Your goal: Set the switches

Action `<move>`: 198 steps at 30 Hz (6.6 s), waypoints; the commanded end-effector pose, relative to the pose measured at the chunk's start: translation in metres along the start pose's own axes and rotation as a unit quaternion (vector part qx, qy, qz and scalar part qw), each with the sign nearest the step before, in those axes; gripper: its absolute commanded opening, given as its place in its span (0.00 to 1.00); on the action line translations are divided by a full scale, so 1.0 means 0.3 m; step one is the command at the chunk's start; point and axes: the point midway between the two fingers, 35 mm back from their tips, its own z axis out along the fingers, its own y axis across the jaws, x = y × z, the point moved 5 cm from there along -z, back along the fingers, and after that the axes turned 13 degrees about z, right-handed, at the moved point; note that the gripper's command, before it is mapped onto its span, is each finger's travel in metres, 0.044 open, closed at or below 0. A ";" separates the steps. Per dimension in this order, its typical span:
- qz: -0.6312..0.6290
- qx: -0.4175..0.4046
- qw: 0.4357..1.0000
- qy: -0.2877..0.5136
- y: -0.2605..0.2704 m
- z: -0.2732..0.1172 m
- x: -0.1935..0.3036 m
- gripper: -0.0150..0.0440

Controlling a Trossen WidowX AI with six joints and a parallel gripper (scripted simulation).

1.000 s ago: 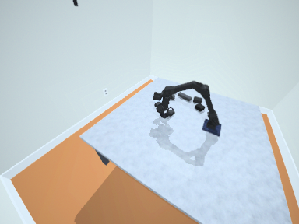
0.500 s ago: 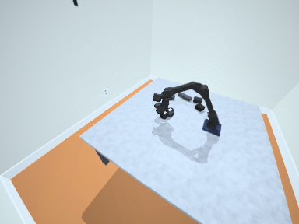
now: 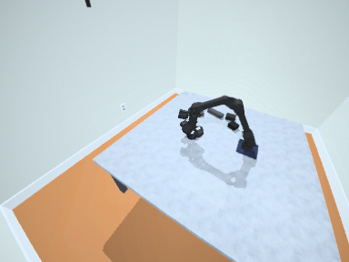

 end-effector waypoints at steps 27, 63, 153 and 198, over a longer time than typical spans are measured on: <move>0.000 0.001 1.000 0.003 -0.044 -0.134 0.193 1.00; 0.679 0.113 0.711 -0.143 0.114 -0.247 0.259 0.25; 0.009 -0.001 1.000 0.008 -0.006 -0.065 0.010 1.00; 0.009 -0.001 1.000 0.008 -0.007 -0.065 0.023 0.82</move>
